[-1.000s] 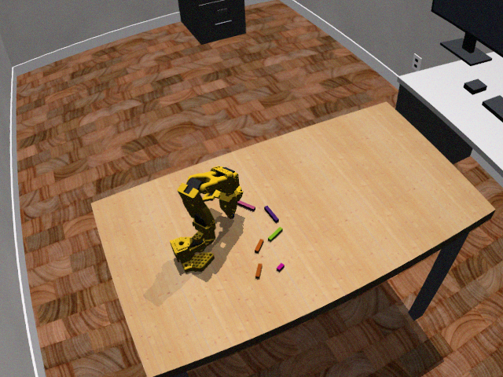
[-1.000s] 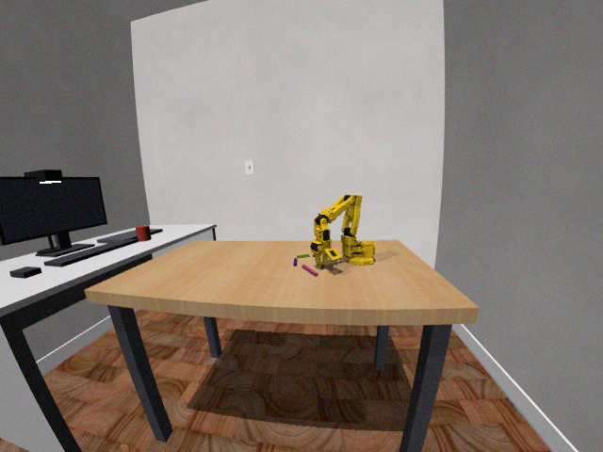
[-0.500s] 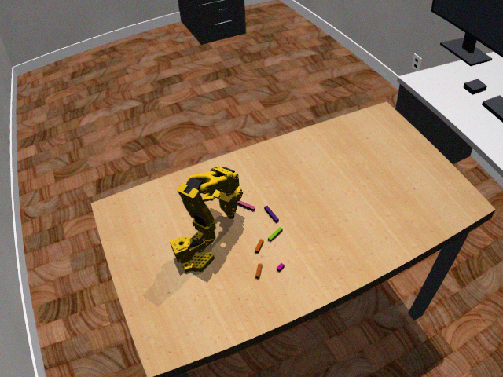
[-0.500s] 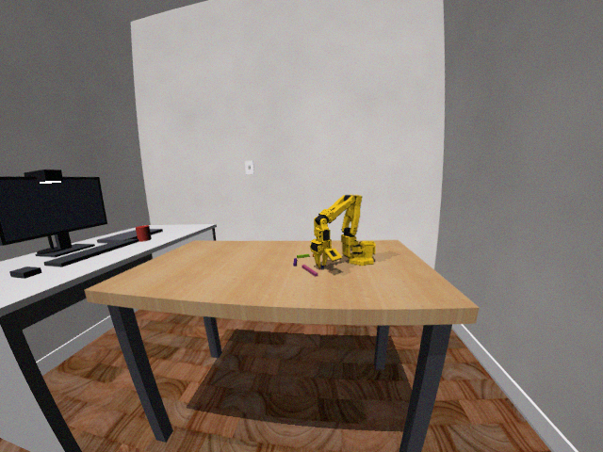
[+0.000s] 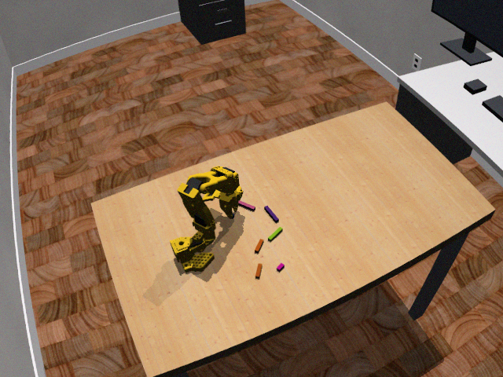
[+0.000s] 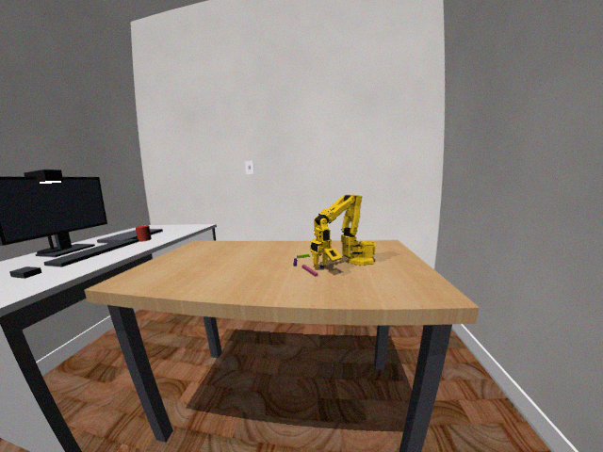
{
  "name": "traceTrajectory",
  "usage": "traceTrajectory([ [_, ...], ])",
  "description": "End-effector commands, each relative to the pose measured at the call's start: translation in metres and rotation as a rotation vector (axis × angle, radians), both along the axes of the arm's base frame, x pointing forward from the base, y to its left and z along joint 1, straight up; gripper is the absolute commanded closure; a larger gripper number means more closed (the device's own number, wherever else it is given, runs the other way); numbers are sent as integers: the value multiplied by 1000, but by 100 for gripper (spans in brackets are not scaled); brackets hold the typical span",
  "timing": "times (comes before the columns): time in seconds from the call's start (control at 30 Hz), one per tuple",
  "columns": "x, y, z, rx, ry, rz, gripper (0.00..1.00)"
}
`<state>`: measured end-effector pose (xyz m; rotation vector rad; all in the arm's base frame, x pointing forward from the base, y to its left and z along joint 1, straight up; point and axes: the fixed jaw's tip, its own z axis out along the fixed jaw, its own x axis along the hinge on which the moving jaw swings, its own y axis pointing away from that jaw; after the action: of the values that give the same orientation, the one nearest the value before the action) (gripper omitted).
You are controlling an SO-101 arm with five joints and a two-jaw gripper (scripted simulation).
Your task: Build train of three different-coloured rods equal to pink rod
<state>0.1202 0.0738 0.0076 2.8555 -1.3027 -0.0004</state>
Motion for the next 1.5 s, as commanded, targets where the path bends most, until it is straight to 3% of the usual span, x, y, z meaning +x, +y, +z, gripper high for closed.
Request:
traceTrajectory([
  [0.0,8,6,6,33,-49,0,83],
  [0.43,8,6,9,33,-49,0,83],
  [0.7,9,7,22,33,-49,0,83],
  [1.07,7,5,52,33,-49,0,83],
  [1.47,6,5,57,33,-49,0,83],
])
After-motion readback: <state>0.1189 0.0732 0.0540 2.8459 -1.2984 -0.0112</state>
